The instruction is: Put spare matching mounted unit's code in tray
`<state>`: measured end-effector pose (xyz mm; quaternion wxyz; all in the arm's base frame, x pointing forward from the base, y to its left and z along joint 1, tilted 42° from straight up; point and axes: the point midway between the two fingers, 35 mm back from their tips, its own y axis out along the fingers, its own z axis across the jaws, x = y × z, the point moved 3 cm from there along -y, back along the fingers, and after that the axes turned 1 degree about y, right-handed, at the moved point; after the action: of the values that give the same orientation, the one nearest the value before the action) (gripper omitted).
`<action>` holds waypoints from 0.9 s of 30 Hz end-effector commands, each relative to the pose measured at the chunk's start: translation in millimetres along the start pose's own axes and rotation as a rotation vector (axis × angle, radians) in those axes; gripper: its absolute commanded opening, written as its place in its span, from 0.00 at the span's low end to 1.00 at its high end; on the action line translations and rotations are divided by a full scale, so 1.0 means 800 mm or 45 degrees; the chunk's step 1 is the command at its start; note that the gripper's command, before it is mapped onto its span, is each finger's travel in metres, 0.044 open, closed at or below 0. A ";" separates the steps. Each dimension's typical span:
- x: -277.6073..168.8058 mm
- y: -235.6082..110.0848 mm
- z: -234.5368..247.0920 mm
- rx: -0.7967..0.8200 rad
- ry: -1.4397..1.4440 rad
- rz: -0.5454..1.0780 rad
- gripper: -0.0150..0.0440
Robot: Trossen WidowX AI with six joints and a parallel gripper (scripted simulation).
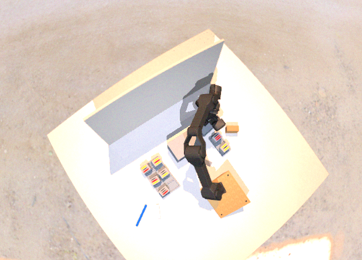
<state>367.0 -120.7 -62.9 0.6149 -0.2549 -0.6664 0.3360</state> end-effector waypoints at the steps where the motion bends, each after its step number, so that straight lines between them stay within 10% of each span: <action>1: 0.001 0.005 0.000 -0.002 0.006 -0.006 0.25; 27: 0.002 0.033 0.002 -0.002 0.005 -0.008 0.25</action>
<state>364.1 -105.3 -79.5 0.6149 -0.2544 -0.6668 0.3355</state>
